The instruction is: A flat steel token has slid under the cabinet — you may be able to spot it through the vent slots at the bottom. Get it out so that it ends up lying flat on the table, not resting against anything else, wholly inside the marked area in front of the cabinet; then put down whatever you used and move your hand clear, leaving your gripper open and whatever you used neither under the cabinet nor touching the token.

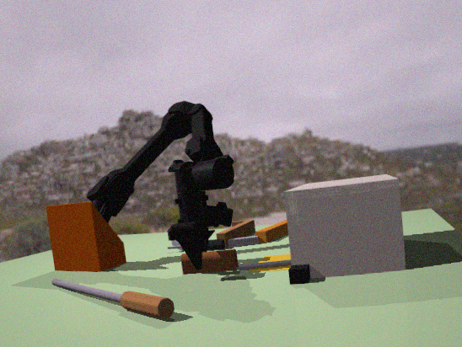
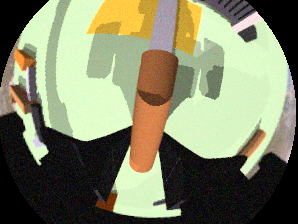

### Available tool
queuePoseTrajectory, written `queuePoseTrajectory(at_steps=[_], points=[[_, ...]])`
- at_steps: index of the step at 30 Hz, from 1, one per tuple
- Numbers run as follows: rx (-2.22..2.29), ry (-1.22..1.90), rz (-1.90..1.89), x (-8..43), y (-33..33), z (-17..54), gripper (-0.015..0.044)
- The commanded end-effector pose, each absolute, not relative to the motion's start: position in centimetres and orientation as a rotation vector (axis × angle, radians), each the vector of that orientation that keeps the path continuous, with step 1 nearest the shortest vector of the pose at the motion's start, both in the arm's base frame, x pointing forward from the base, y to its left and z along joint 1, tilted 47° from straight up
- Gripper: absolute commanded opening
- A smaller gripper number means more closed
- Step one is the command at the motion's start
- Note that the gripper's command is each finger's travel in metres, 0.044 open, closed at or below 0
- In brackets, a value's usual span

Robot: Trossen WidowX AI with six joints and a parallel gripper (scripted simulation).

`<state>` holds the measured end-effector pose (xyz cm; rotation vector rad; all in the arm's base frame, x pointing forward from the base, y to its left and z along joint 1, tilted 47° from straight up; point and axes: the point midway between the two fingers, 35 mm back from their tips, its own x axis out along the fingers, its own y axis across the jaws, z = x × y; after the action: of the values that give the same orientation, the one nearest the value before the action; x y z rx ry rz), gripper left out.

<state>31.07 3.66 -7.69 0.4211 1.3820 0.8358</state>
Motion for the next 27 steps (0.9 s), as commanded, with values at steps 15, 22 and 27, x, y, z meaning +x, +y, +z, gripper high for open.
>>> queuePoseTrajectory(at_steps=[15,22,27], points=[[0.422,1.388,0.837,28.5,3.1,-8.3,0.0],[0.422,1.388,0.836,27.6,2.9,-8.5,0.0],[0.422,1.388,0.836,26.9,2.7,-8.6,0.0]])
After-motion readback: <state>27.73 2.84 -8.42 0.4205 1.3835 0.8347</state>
